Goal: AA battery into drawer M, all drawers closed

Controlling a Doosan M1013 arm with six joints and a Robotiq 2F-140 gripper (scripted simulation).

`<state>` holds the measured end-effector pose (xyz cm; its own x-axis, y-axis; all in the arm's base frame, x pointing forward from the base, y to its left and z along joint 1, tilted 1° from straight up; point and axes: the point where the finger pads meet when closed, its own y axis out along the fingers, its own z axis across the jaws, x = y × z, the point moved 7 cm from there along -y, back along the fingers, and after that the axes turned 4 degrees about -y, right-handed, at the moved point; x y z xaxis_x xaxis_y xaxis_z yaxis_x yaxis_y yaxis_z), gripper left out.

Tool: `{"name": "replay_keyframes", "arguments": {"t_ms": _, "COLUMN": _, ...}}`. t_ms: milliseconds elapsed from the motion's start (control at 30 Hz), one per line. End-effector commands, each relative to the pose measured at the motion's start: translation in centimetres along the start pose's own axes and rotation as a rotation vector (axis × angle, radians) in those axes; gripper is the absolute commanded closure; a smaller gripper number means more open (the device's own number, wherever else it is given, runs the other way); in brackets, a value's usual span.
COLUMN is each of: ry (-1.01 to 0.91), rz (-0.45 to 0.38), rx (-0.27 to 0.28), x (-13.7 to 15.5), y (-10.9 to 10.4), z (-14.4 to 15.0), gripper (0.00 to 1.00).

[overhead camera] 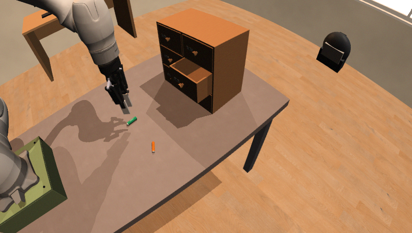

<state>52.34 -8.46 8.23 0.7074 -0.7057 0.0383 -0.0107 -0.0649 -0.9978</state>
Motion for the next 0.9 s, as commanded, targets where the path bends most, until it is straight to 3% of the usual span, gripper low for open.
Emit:
{"name": "replay_keyframes", "arguments": {"t_ms": 0, "ry": -0.278, "rz": 0.014, "rx": 0.025, "x": -0.63, "y": 1.08, "z": 0.41, "gripper": 0.8}}
{"name": "replay_keyframes", "arguments": {"t_ms": 267, "ry": -0.787, "rz": 0.035, "rx": 0.066, "x": -0.55, "y": 1.42, "z": 0.47, "gripper": 0.83}}
{"name": "replay_keyframes", "arguments": {"t_ms": 867, "ry": -0.791, "rz": 0.036, "rx": 0.067, "x": -0.55, "y": 1.42, "z": 0.47, "gripper": 0.83}}
